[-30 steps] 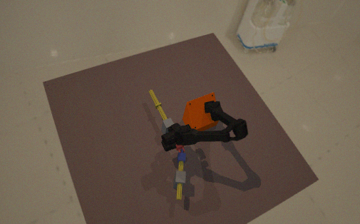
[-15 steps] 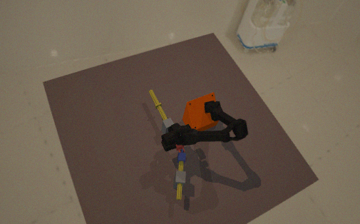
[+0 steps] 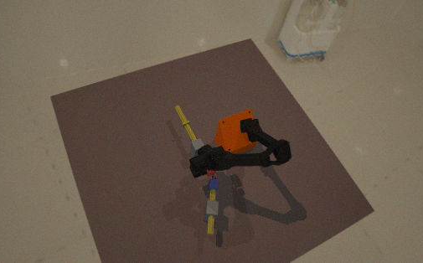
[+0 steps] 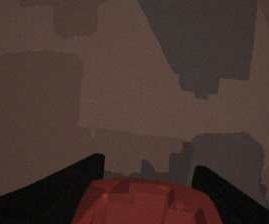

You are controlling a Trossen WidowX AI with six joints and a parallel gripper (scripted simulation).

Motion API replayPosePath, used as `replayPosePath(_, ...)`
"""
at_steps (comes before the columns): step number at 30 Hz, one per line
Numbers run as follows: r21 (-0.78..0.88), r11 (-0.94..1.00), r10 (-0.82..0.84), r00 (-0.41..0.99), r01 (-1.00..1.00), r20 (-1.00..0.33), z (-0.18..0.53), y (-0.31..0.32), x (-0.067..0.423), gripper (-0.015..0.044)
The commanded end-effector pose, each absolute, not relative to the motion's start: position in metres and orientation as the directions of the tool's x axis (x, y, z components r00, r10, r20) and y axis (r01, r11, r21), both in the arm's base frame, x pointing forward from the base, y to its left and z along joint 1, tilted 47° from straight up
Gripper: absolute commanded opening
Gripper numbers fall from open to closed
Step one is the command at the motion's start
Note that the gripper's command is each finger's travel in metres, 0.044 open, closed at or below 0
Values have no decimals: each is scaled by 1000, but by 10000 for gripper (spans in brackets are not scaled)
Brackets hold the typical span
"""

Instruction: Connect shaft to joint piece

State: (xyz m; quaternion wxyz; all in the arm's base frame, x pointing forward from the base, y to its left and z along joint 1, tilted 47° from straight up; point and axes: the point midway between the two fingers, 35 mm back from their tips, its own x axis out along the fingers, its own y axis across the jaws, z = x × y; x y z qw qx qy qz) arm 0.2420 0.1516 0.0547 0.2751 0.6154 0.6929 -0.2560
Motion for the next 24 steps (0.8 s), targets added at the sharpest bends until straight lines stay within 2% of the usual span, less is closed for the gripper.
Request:
replayPosePath(1,-19,109,714,-91,994,-694,55,152,242,182)
replayPosePath(22,-19,109,714,-91,994,-694,55,152,242,182)
replayPosePath(24,-16,112,712,-91,994,-696,55,152,242,147)
